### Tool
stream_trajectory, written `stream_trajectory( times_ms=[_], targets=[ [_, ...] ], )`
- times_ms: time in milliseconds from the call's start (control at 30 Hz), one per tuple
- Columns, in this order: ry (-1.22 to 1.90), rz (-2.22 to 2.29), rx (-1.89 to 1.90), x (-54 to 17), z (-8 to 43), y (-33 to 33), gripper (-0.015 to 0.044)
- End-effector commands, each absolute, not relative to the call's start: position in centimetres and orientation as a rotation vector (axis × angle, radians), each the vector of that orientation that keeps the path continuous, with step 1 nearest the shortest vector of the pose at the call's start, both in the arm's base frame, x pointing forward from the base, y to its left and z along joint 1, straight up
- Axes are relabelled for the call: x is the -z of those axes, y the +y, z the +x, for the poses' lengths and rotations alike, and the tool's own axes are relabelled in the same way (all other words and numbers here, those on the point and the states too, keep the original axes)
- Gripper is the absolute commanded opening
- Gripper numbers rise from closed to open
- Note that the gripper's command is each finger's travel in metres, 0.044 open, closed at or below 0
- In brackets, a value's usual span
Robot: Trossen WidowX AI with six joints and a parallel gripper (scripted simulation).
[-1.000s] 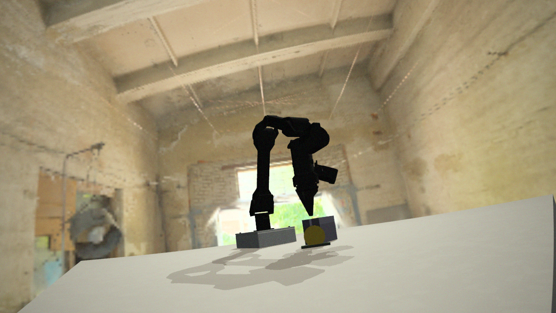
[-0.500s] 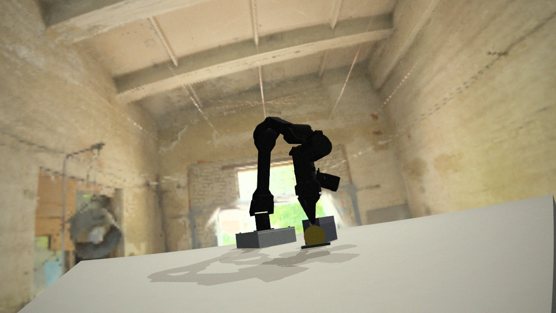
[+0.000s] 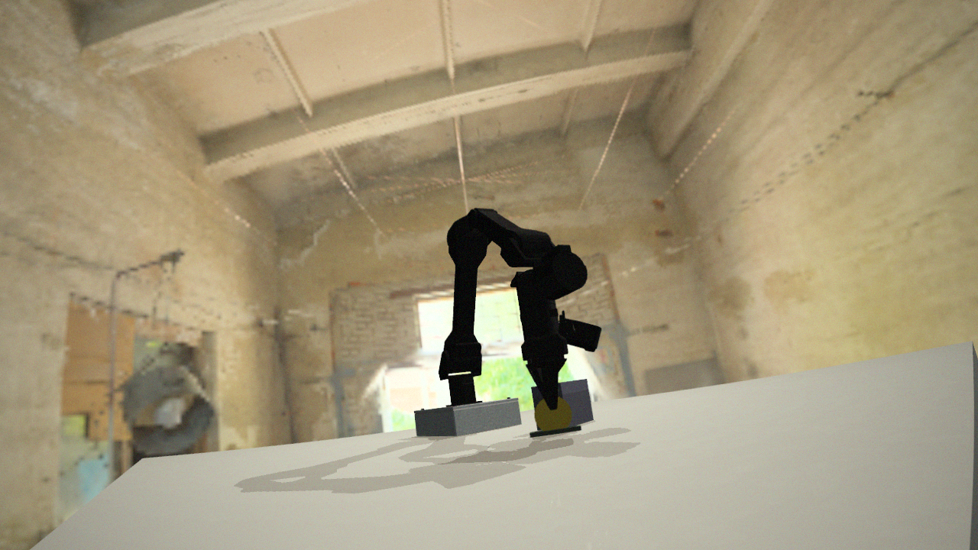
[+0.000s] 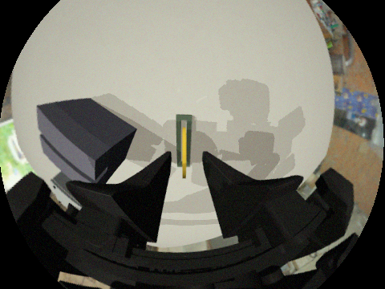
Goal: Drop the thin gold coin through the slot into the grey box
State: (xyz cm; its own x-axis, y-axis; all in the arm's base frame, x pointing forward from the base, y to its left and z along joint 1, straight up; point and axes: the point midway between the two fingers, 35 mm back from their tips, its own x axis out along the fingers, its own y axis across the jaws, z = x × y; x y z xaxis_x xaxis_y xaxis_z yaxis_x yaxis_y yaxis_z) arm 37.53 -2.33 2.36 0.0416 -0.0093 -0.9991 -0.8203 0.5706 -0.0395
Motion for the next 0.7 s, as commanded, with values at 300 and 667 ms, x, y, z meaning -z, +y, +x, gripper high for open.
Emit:
stream_trajectory(
  times_ms=[300,667],
  targets=[
    [1.409,-0.761,-0.729,0.0,37.3,-2.3,0.0161],
    [1.409,-0.761,-0.729,0.3,37.2,-2.3,0.0000]
  ],
)
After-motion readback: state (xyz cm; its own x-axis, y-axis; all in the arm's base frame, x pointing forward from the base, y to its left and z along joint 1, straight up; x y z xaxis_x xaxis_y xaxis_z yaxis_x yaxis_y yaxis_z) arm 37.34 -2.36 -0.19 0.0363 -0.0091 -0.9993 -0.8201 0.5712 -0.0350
